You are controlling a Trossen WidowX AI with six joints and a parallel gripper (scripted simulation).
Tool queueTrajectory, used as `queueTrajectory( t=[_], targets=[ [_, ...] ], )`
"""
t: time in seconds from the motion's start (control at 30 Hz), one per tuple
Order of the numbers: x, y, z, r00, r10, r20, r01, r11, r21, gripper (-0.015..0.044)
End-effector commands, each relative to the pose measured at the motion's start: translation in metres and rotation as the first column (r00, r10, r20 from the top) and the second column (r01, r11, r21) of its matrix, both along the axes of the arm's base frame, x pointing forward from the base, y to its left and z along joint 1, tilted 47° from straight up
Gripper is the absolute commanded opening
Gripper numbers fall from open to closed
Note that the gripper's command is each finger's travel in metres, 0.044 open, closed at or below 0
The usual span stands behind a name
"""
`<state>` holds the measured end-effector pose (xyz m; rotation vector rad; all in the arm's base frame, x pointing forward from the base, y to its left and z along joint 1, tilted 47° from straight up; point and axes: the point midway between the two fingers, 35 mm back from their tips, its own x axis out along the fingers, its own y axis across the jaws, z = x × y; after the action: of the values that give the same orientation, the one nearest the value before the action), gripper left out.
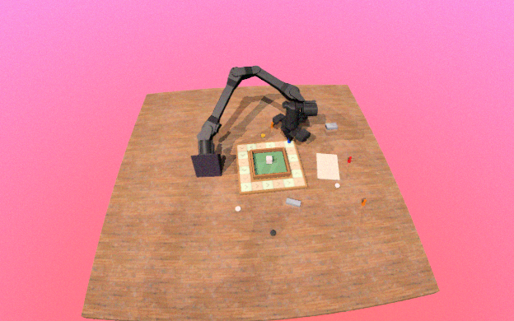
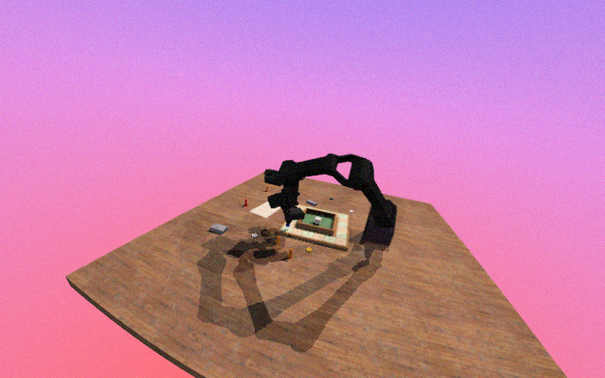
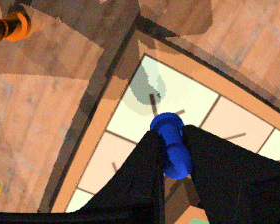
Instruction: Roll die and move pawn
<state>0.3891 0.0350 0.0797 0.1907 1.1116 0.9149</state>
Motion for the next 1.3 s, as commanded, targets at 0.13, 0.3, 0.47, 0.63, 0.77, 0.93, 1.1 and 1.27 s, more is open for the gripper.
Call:
queueTrajectory(
  t=[0.13,0.3,0.47,0.63,0.77,0.93,1.1,1.27],
  targets=[
    [0.001,0.005,-0.005,1.000,-0.005,-0.001,0.005,1.000,0.003,0.0000],
    [0.002,0.011,-0.011,1.000,-0.005,0.000,0.005,1.000,0.004,0.0000],
    [0.003,0.009,-0.008,1.000,-0.005,0.010,0.005,1.000,-0.001,0.0053],
    [0.003,0.009,-0.008,1.000,-0.005,0.010,0.005,1.000,-0.001,0.0184],
    [0.003,0.001,-0.001,1.000,-0.005,0.007,0.005,1.000,-0.001,0.0289],
    [-0.003,-0.026,0.026,1.000,-0.005,-0.001,0.005,1.000,0.001,0.0420],
    [-0.019,-0.048,0.019,0.998,-0.052,-0.042,0.052,0.999,-0.012,0.0440],
    [-0.085,-0.106,0.001,0.961,-0.204,-0.187,0.199,0.979,-0.045,0.0440]
  ],
)
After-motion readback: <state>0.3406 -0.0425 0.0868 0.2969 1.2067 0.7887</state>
